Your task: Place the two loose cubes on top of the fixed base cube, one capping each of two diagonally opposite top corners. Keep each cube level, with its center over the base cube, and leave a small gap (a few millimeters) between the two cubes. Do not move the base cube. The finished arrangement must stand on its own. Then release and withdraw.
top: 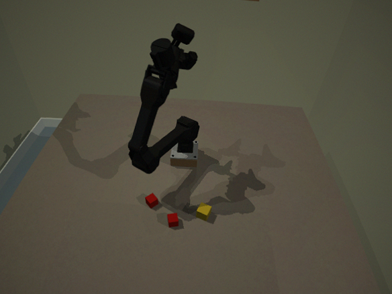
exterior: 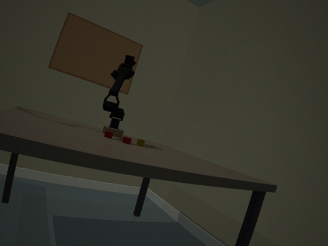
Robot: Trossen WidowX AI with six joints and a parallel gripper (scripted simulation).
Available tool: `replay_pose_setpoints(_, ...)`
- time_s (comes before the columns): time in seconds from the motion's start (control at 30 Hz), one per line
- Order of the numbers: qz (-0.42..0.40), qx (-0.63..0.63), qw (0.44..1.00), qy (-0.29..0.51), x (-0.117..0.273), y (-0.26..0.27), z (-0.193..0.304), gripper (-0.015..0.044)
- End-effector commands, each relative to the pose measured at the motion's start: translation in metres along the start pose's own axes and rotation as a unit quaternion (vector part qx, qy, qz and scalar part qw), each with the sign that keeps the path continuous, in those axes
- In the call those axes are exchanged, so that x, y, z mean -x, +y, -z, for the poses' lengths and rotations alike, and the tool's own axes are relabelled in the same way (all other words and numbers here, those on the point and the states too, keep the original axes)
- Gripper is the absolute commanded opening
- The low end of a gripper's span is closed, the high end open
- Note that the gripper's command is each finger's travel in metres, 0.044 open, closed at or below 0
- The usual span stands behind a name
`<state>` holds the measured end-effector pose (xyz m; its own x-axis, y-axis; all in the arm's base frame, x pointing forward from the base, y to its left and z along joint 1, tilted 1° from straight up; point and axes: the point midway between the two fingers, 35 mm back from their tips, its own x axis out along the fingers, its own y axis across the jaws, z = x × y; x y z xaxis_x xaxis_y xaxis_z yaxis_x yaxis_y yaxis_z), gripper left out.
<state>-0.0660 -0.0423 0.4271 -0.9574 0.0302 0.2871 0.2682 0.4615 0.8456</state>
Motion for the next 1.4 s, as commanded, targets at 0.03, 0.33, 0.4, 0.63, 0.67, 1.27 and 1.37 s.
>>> replay_pose_setpoints(0.03,-0.001,0.01,1.0,-0.012,-0.003,0.0,-0.003,0.0347)
replay_pose_setpoints(0.33,0.005,0.137,0.976,-0.172,-0.032,0.008,-0.055,0.0265)
replay_pose_setpoints(0.4,0.011,0.162,0.965,-0.207,-0.035,0.011,-0.068,0.0265)
replay_pose_setpoints(0.63,0.044,0.24,0.913,-0.326,-0.038,0.022,-0.116,0.0265)
replay_pose_setpoints(0.67,0.051,0.25,0.904,-0.343,-0.037,0.024,-0.123,0.0265)
replay_pose_setpoints(1.27,0.216,0.339,0.708,-0.581,0.032,0.055,-0.231,0.0265)
replay_pose_setpoints(1.37,0.25,0.339,0.673,-0.608,0.052,0.058,-0.244,0.0265)
